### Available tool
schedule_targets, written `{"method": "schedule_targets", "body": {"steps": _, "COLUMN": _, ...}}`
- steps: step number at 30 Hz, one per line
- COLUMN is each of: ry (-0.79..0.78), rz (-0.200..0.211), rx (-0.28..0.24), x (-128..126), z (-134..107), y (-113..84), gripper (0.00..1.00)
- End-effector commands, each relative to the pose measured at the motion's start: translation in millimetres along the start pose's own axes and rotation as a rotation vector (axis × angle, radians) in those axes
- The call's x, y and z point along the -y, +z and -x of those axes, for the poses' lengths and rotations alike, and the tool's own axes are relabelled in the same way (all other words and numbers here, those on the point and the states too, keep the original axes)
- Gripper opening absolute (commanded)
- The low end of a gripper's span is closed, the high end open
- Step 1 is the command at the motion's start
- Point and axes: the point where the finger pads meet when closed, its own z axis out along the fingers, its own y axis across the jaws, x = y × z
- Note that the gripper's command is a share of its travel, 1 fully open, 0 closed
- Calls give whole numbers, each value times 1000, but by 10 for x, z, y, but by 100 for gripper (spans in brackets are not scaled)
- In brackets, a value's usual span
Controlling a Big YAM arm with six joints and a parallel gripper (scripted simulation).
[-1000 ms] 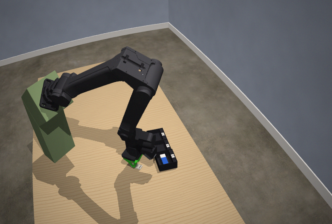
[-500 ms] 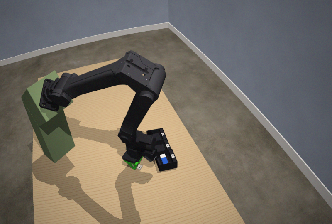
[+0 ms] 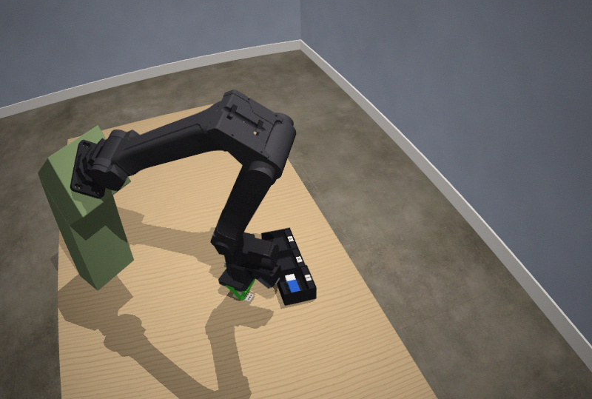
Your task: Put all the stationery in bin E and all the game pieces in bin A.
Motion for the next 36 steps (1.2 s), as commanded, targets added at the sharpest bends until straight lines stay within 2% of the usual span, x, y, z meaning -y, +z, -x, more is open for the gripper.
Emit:
{"method": "schedule_targets", "body": {"steps": 1, "ry": -3, "rz": 0, "rx": -2, "x": 14, "z": -21, "y": -36, "gripper": 21}}
{"method": "schedule_targets", "body": {"steps": 4, "ry": -1, "rz": -10, "rx": 1, "x": 83, "z": 44, "y": -37, "gripper": 21}}
{"method": "schedule_targets", "body": {"steps": 25, "ry": -2, "rz": -9, "rx": 2, "x": 82, "z": 56, "y": -34, "gripper": 21}}
{"method": "schedule_targets", "body": {"steps": 26, "ry": -4, "rz": -7, "rx": -12, "x": 77, "z": -46, "y": -117, "gripper": 21}}
{"method": "schedule_targets", "body": {"steps": 28, "ry": -4, "rz": 7, "rx": -8, "x": -21, "z": -48, "y": -209, "gripper": 21}}
{"method": "schedule_targets", "body": {"steps": 36, "ry": -4, "rz": 7, "rx": -7, "x": -19, "z": -44, "y": -403, "gripper": 21}}
